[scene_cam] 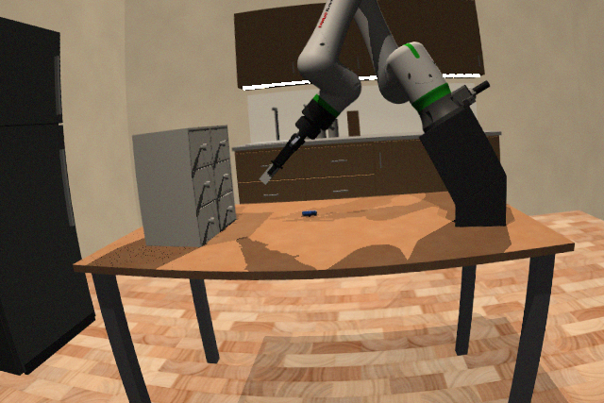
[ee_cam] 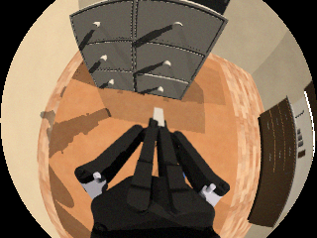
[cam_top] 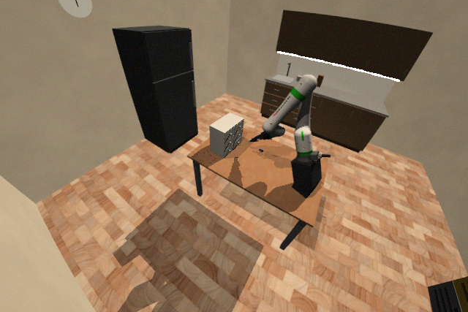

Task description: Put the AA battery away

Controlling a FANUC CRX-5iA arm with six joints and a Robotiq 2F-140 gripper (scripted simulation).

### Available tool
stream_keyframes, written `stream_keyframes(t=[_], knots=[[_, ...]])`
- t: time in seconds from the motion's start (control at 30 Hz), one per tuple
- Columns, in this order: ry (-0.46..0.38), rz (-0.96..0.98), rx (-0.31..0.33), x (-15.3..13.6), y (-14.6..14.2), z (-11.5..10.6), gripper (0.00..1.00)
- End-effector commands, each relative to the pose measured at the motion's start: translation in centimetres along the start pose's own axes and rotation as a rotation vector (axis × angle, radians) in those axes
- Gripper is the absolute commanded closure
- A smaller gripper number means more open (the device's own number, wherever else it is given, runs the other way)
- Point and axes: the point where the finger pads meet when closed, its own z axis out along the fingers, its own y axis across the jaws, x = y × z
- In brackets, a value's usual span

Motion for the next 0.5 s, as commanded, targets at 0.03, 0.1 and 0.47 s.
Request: stream_keyframes(t=[0.03,0.1,0.47], knots=[[-0.002,0.011,0.035,0.5,-1.1,0.0,1.00],[-0.024,0.028,0.109,0.9,-3.4,0.1,1.00],[-0.360,0.051,0.429,-0.4,-13.2,-4.5,1.00]])
